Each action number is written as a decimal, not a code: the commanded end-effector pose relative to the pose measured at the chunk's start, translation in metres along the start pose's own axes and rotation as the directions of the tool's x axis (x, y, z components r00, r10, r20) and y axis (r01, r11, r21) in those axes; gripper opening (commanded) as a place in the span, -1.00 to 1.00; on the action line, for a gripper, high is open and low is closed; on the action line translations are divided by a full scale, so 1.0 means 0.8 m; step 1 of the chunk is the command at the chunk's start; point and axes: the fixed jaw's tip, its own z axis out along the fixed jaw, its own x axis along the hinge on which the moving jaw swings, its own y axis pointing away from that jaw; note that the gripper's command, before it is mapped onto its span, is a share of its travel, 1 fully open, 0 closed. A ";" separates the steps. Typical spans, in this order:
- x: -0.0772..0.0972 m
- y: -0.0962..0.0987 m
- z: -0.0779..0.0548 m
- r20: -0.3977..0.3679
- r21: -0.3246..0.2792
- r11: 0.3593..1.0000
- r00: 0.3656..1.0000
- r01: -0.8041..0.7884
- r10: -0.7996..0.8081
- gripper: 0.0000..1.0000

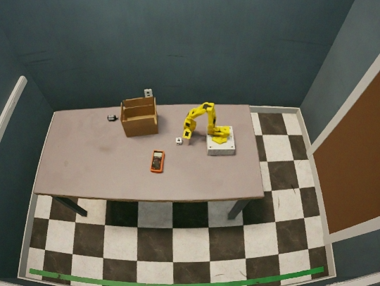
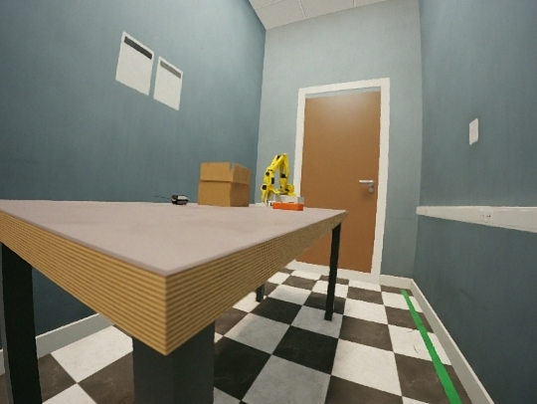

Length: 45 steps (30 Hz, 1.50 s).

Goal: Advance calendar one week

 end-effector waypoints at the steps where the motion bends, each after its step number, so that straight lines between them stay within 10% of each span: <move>1: -0.001 0.007 0.004 0.003 -0.025 1.000 1.000 -0.011 0.011 -0.61; 33: -0.001 0.007 0.003 0.003 -0.025 1.000 1.000 -0.011 0.011 -0.29; 45: -0.001 0.002 -0.032 0.003 -0.025 1.000 1.000 -0.011 0.011 -0.29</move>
